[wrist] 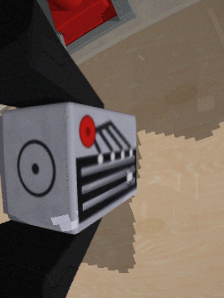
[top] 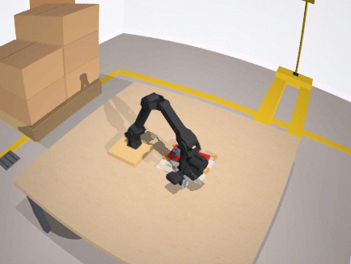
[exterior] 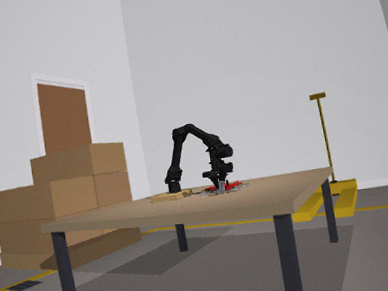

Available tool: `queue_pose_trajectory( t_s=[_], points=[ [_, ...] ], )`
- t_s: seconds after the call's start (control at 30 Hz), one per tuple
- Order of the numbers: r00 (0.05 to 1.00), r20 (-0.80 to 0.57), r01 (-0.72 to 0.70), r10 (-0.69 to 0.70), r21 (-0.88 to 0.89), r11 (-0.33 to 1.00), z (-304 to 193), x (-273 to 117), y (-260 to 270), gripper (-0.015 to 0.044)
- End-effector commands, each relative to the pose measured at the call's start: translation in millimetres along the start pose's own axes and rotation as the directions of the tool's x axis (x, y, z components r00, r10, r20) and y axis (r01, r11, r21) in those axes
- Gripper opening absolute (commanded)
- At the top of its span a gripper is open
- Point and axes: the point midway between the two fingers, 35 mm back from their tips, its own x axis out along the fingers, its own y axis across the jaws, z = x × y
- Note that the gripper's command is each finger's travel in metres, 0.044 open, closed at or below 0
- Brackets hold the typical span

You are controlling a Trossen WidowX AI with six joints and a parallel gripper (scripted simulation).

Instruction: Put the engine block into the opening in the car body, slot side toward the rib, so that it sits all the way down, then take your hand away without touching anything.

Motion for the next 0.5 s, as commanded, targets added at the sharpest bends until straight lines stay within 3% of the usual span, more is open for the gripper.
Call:
queue_pose_trajectory(
  t_s=[0.0, 0.47],
  points=[
    [1.0, 0.015, -0.003, 0.003, -0.004, 1.0, 5, -16, 0, 0.0],
    [1.0, 0.02, -0.004, 0.005, -0.008, 1.0, 6, -61, 1, 0.0]
  ],
)
